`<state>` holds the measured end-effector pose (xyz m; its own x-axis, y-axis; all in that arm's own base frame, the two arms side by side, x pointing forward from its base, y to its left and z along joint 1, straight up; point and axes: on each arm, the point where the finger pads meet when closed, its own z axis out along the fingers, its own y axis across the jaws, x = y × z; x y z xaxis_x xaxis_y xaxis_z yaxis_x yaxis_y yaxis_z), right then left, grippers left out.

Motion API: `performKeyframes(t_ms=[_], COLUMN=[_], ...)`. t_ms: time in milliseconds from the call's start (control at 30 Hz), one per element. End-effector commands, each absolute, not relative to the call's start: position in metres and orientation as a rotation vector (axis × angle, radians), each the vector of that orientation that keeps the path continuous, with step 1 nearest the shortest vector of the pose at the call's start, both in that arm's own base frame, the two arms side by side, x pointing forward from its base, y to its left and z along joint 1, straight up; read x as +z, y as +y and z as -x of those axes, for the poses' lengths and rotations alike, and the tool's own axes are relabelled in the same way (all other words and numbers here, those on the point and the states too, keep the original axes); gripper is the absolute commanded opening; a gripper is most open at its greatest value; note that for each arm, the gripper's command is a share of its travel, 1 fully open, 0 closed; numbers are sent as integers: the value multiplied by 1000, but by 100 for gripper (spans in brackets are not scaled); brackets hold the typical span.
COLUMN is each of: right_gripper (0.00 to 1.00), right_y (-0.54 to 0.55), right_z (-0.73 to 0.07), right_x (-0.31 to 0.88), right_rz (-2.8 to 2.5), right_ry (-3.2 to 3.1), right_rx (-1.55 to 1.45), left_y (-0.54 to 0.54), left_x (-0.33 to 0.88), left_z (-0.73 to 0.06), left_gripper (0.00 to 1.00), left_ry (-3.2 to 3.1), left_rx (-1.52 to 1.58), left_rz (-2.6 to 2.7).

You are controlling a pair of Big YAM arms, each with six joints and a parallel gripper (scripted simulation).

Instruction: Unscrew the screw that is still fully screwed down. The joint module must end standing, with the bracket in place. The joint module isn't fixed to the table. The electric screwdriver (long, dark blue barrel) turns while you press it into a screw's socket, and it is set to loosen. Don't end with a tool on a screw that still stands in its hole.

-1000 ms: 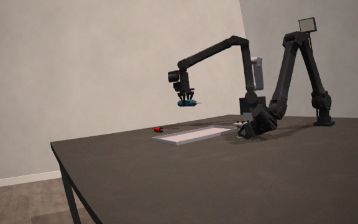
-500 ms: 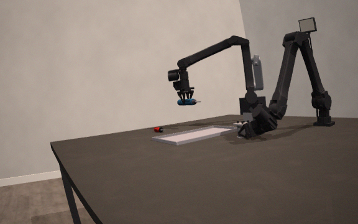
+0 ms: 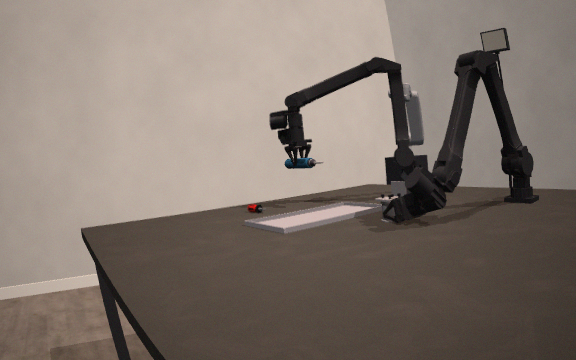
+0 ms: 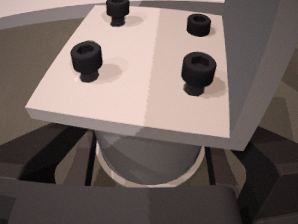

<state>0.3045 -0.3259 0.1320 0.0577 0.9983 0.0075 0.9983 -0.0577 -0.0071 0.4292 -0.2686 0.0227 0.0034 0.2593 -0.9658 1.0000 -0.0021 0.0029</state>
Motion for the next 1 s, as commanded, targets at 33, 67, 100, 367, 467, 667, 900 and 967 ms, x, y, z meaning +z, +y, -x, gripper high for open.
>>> performKeyframes(t_ms=[33, 67, 100, 367, 467, 667, 900, 967], right_gripper=[42, 42, 42, 42, 42, 42, 42, 42], right_y=[-338, -339, -339, -339, -339, -340, -340, -340], right_z=[-326, -327, -327, -327, -327, -327, -328, -328], right_x=[173, 173, 173, 172, 172, 175, 174, 174], right_rz=[2306, 2306, 2306, 2302, 2302, 2303, 2299, 2299], right_ry=[-2245, -2246, -2247, -2247, -2247, -2255, -2254, -2254], right_rx=[3, 4, 4, 4, 4, 5, 5, 5], left_y=[-271, -271, -271, -271, -271, -271, -271, -271], left_x=[30, 30, 30, 30, 30, 30, 30, 30], left_z=[-437, -437, -437, -437, -437, -437, -437, -437], left_gripper=[59, 59, 59, 59, 59, 59, 59, 59], left_ry=[1376, 1376, 1376, 1376, 1376, 1376, 1376, 1376], left_rx=[-1056, -1056, -1056, -1056, -1056, -1056, -1056, -1056], left_rz=[-1404, -1404, -1404, -1404, -1404, -1404, -1404, -1404])
